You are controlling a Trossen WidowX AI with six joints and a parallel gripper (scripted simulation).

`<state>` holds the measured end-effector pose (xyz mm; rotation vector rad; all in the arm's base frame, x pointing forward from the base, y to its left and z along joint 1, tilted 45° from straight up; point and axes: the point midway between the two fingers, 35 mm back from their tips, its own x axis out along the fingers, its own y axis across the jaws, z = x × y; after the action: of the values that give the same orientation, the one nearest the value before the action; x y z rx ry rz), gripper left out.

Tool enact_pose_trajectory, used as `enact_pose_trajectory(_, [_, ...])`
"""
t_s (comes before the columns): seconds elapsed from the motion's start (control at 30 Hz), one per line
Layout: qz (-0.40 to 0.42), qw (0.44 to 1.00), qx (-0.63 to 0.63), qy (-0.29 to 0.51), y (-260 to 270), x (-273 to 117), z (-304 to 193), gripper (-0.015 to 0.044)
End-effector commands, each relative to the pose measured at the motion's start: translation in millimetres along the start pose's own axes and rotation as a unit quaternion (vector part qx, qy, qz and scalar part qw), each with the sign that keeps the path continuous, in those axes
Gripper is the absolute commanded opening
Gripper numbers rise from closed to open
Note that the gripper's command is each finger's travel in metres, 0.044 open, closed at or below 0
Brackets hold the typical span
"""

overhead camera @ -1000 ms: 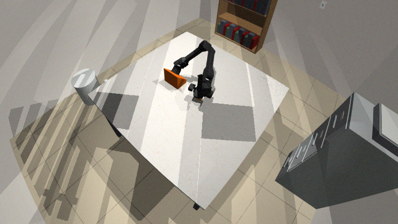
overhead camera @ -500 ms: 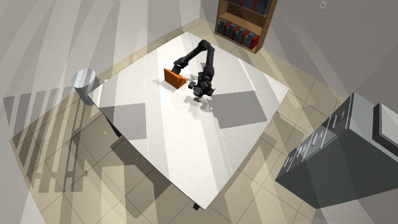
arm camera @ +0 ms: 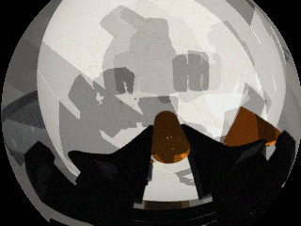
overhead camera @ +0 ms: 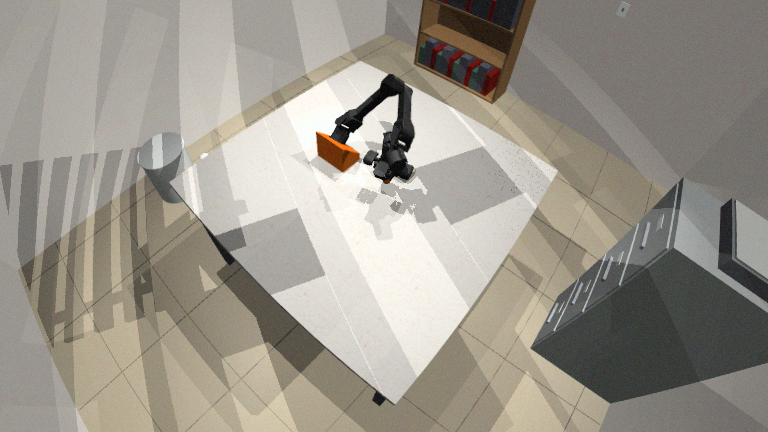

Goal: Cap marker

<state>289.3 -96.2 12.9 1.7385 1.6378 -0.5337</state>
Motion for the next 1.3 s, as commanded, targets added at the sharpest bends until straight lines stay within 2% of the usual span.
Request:
enact_pose_trajectory(0.0, [0.001, 1.000, -0.005, -0.005, 7.5, -9.8, -10.4, 0.0000])
enact_pose_trajectory(0.77, [0.001, 1.000, -0.005, -0.003, 33.8, -51.0, -112.3, 0.0000])
enact_pose_trajectory(1.27, [0.001, 1.000, -0.005, -0.003, 34.2, -44.0, -115.0, 0.0000])
